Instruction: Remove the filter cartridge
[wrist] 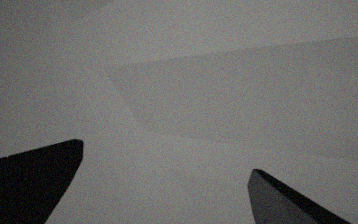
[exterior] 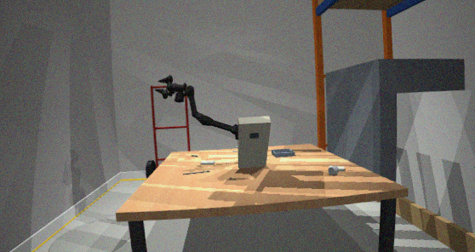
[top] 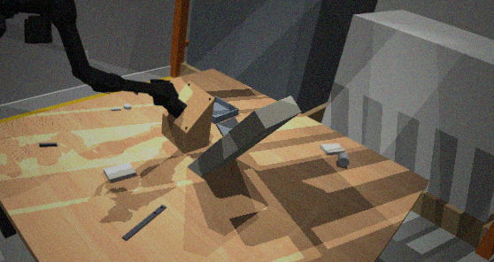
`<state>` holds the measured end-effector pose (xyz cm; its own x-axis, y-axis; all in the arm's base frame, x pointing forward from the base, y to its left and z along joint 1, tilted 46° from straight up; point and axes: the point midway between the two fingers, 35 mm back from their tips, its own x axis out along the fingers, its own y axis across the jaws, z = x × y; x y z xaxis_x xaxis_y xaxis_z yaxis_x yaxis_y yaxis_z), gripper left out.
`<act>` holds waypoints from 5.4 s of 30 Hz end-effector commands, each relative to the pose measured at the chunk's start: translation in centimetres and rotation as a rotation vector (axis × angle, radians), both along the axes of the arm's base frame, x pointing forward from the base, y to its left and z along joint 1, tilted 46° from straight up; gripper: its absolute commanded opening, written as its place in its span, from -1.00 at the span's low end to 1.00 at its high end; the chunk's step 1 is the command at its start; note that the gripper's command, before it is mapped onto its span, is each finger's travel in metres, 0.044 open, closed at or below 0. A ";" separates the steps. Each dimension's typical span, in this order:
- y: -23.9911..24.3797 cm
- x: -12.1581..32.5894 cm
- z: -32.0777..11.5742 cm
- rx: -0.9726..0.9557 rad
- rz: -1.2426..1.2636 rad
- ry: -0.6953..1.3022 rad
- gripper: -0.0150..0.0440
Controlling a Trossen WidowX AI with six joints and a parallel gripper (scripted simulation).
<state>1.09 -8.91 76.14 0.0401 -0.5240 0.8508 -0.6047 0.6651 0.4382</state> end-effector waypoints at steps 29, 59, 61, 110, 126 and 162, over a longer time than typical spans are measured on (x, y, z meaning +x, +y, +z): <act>31.6 -0.5 -5.3 -0.937 -0.050 0.077 -0.12; 45.3 21.6 -42.5 -1.956 -0.387 1.090 -0.12; 44.1 22.9 -45.3 -2.003 -0.436 1.183 -0.12; 23.5 28.8 -66.3 -2.320 -1.103 2.044 -0.12; 22.4 30.9 -67.4 -2.316 -1.111 2.040 -0.12; 22.2 31.3 -67.6 -2.315 -1.115 2.038 -0.12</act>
